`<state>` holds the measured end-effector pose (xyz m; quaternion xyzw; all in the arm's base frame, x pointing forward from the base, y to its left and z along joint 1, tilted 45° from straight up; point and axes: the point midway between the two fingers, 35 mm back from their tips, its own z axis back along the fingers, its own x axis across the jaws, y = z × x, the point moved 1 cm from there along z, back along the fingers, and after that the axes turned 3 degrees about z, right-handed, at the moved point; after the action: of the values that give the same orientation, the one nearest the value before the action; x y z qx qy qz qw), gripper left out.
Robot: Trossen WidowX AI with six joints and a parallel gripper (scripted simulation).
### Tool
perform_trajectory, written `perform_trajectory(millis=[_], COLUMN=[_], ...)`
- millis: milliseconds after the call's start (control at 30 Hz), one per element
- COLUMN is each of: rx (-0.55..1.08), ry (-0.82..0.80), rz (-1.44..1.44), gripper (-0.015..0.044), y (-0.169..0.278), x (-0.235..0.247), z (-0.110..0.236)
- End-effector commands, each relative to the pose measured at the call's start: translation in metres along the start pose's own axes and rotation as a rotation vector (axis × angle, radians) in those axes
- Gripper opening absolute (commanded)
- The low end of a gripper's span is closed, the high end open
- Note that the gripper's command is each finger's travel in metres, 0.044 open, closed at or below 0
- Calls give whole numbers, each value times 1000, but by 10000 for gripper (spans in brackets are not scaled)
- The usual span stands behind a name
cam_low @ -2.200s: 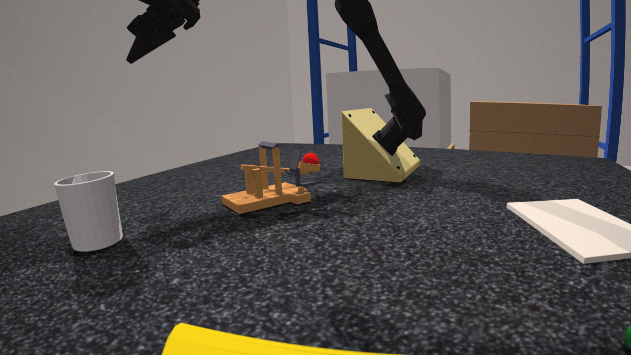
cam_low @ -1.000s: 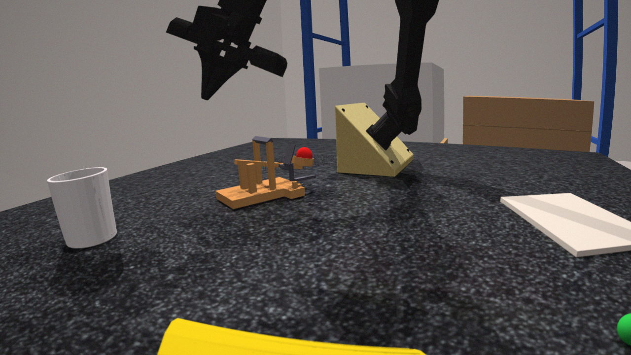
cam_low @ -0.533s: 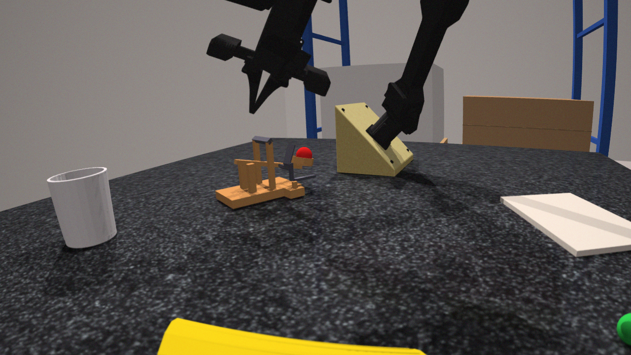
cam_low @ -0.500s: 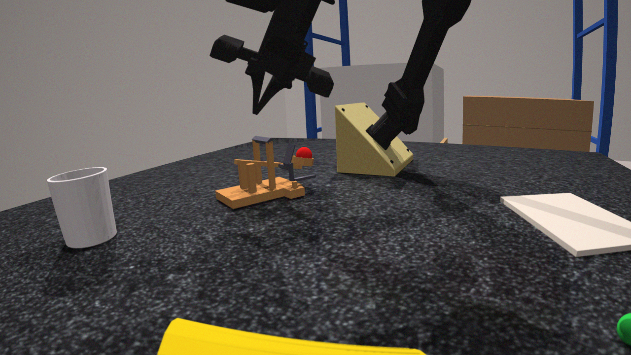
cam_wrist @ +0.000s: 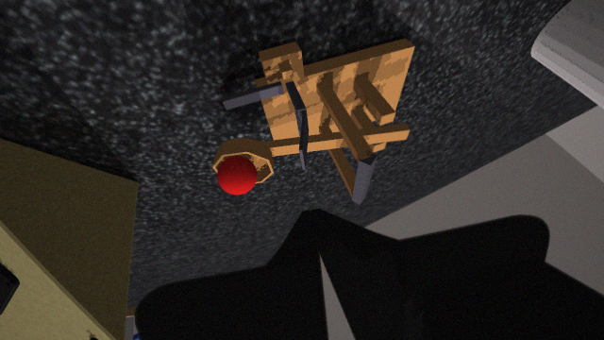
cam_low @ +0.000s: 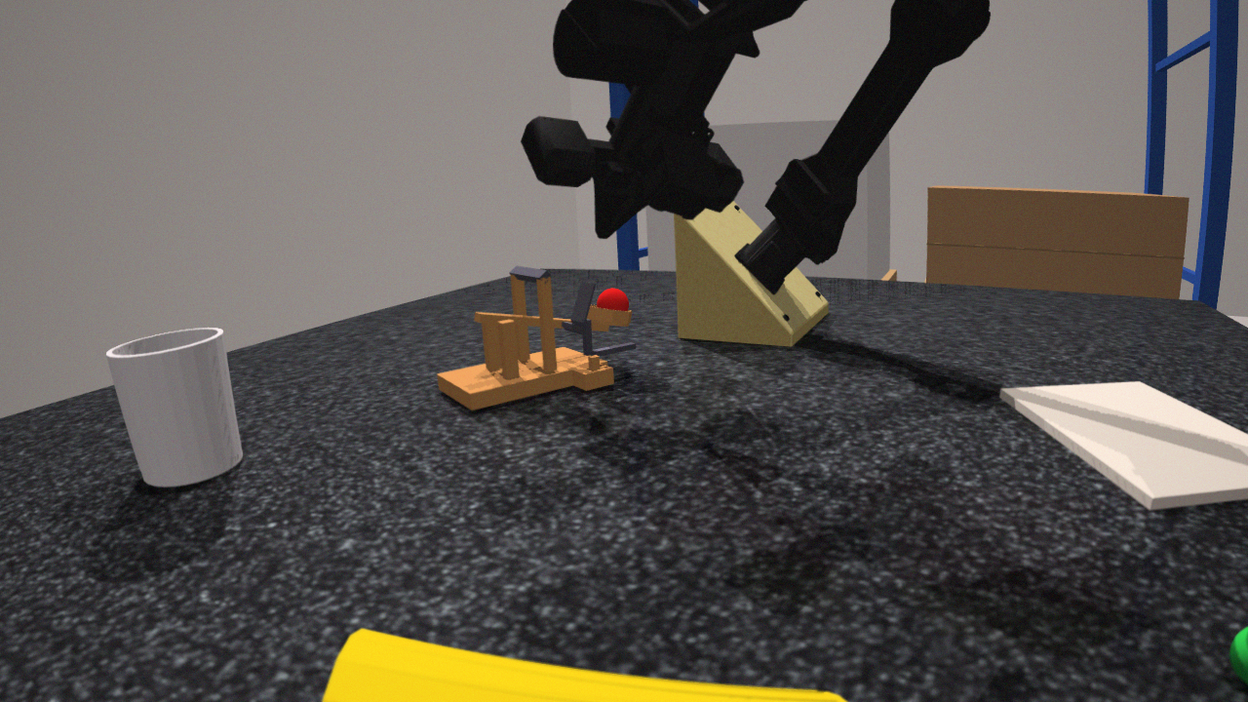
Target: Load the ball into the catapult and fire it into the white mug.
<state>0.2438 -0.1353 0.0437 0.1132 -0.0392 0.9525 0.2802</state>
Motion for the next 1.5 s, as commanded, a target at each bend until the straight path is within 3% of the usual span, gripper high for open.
perform_trajectory(millis=[0,1467], rx=[70,77], ry=[-39,-43], rz=[133,154], gripper=[0,0], y=[2,-37], x=[26,31], z=[-6,-48])
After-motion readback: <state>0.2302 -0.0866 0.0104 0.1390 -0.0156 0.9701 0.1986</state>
